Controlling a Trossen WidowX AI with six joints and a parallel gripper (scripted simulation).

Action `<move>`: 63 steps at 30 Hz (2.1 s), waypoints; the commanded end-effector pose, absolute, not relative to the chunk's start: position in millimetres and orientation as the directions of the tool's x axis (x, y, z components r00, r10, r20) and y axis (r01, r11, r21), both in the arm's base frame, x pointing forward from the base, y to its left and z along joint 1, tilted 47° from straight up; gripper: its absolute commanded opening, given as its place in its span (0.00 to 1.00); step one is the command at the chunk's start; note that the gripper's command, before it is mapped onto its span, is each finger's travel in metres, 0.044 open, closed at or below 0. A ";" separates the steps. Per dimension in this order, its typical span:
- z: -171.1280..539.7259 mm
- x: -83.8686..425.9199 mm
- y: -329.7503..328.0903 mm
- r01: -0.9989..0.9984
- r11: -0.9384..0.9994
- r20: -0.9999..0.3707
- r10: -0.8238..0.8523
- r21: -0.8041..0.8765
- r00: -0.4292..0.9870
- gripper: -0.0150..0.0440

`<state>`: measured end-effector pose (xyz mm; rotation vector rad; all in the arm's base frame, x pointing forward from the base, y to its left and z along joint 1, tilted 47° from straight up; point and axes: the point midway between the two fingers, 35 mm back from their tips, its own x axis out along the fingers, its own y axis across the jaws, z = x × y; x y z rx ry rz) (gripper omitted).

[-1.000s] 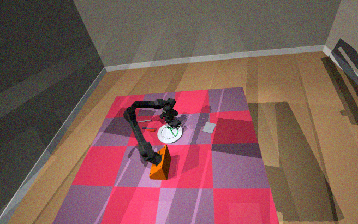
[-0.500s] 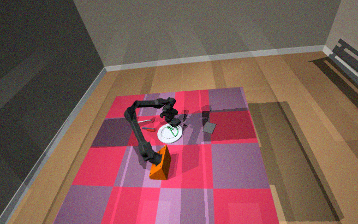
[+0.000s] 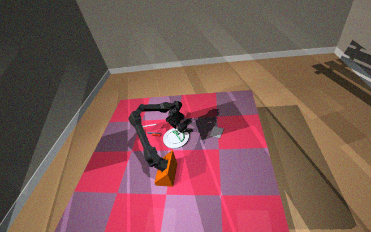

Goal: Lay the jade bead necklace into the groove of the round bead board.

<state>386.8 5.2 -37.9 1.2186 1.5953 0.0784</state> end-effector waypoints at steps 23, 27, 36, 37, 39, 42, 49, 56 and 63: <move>-34.7 385.3 2.3 0.653 0.470 -0.683 0.724 0.594 0.100 1.00; -34.7 385.3 2.3 0.653 0.470 -0.683 0.724 0.594 0.100 1.00; -34.7 385.3 2.3 0.653 0.470 -0.683 0.724 0.594 0.100 1.00; -34.7 385.3 2.3 0.653 0.470 -0.683 0.724 0.594 0.100 1.00; -34.7 385.3 2.3 0.653 0.470 -0.683 0.724 0.594 0.100 1.00; -34.7 385.3 2.3 0.653 0.470 -0.683 0.724 0.594 0.100 1.00; -34.7 385.3 2.3 0.653 0.470 -0.683 0.724 0.594 0.100 1.00; -14.1 379.1 -9.6 0.539 0.538 -0.684 0.723 0.648 0.100 0.78; -6.5 376.3 -13.3 0.490 0.562 -0.684 0.723 0.666 0.099 0.47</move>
